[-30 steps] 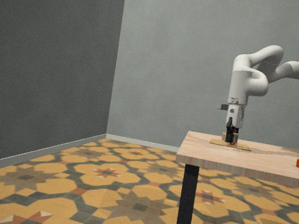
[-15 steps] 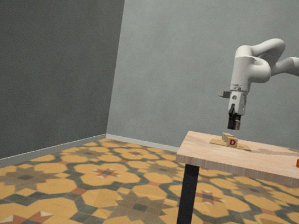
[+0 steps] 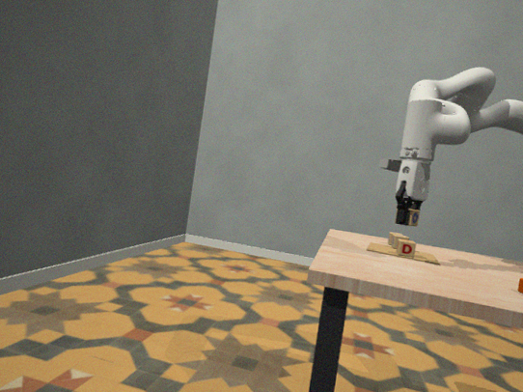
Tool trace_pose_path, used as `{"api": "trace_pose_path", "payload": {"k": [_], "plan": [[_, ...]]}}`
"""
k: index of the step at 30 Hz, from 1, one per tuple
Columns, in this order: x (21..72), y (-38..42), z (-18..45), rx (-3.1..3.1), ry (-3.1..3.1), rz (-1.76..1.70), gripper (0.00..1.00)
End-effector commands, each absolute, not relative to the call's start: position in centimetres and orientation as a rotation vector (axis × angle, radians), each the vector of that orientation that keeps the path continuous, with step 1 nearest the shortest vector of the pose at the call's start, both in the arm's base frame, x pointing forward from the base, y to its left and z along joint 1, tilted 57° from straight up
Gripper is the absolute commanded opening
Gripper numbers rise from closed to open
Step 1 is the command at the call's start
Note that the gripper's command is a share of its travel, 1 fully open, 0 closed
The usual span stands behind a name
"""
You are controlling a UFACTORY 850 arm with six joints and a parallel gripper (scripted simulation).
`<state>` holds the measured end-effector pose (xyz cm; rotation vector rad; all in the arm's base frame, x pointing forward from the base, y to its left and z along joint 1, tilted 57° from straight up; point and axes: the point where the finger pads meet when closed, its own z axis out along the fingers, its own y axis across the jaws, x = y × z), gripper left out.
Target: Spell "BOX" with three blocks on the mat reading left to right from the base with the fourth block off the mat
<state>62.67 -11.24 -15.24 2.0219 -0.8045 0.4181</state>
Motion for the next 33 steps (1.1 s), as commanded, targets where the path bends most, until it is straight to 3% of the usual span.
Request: {"api": "trace_pose_path", "payload": {"k": [1,33], "plan": [[62.5,-12.4,-13.2,1.977,-0.945,0.506,0.44],[58.7,-18.6,-3.1,1.594,-1.652,0.889,0.44]]}}
